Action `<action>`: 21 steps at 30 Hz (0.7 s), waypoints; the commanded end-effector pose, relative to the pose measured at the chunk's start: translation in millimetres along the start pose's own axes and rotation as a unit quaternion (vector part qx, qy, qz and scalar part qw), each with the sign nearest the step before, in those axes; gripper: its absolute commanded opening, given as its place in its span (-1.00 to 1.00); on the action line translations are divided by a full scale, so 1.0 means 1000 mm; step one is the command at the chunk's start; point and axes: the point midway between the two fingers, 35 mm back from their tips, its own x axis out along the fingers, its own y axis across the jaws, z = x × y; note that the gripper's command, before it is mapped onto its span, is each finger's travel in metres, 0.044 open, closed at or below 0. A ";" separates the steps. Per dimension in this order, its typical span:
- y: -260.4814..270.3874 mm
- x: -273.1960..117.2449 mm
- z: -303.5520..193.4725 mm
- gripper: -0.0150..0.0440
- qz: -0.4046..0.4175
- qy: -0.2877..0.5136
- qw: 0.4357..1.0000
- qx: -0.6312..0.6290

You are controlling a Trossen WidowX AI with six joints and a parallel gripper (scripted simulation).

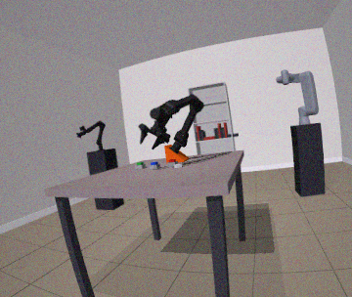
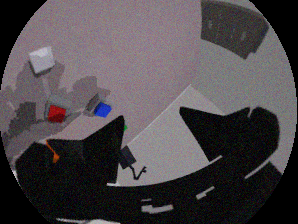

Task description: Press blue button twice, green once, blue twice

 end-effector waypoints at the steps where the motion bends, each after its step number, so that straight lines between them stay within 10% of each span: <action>1: 0.031 0.018 -0.045 0.86 0.165 -0.047 0.962 0.212; 6: 0.056 0.014 -0.072 0.86 0.322 -0.098 0.837 0.432; 16: 0.056 0.013 -0.073 0.86 0.326 -0.100 0.832 0.437; 21: 0.079 0.053 -0.049 0.42 0.326 -0.100 0.832 0.437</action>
